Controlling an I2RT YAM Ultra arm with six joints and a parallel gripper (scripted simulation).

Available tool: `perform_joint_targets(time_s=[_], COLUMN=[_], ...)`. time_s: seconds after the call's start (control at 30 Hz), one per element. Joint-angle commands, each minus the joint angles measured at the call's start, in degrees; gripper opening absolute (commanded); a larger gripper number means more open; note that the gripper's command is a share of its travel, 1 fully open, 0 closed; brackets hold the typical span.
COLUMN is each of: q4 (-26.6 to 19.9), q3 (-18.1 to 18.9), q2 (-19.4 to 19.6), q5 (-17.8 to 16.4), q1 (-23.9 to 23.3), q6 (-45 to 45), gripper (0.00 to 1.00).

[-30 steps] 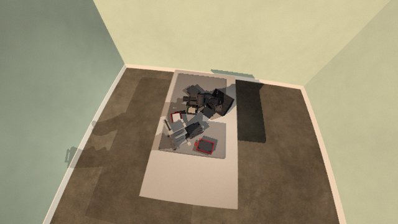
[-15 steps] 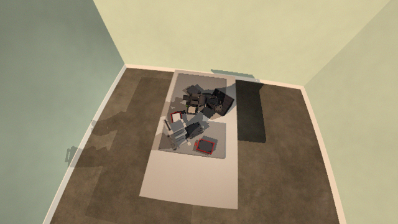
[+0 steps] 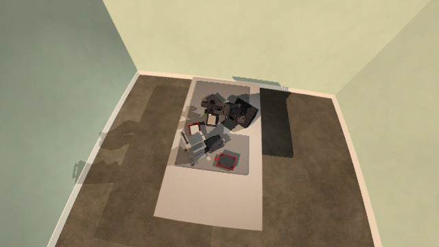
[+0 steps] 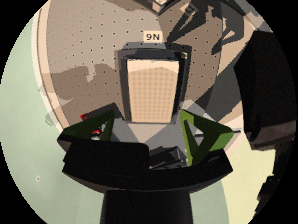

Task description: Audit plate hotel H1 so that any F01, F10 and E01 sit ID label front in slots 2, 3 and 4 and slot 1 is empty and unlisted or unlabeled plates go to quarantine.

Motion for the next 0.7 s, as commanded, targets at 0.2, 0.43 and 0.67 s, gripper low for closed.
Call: perform_joint_targets(time_s=[0.2,0.43,0.67], q4=[-4.35,-4.35,-4.35], q3=[0.91,0.91,0.91], q2=[-2.02,-2.02,-2.02], q5=[0.16,0.17,0.17], q1=[-2.02,-2.02,-2.02], q6=[-5.75,-11.48,-19.50], gripper=[1.00,1.00,1.00])
